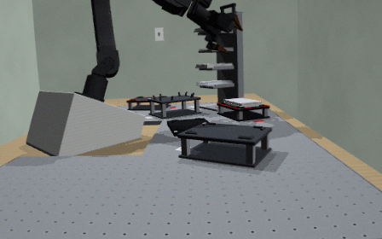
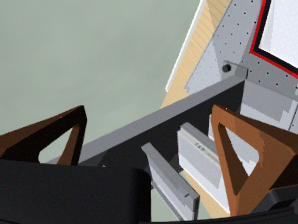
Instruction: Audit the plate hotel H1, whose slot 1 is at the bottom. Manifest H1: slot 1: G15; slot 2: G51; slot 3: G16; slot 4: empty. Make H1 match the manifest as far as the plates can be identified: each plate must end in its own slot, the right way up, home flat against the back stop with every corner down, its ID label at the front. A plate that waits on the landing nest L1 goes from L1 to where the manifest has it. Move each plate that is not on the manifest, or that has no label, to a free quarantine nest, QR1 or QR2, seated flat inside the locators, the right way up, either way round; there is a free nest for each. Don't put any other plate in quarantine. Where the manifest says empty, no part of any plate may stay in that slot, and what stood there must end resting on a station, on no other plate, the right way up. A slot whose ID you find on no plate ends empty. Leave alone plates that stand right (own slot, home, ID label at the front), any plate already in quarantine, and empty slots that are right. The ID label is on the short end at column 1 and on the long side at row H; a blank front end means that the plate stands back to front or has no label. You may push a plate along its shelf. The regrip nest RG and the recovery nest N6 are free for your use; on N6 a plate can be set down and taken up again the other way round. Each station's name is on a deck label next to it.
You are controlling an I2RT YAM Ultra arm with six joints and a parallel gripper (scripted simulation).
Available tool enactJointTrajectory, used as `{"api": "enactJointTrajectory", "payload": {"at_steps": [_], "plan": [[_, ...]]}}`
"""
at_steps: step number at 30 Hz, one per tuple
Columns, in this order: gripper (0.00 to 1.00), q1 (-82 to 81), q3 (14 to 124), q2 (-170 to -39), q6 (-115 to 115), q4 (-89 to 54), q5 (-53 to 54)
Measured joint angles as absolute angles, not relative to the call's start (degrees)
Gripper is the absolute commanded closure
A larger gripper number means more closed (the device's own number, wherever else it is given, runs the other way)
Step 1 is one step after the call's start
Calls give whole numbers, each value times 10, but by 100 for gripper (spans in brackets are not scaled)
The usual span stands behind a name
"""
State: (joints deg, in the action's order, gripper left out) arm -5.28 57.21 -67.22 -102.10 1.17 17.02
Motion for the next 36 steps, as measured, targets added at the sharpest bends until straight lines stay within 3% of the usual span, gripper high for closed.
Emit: {"api": "enactJointTrajectory", "payload": {"at_steps": [16,17,36], "plan": [[0,-53,572,-672,-1021,12,170],[100,-53,572,-672,-1021,12,170],[100,6,613,-694,-854,-98,173]]}}
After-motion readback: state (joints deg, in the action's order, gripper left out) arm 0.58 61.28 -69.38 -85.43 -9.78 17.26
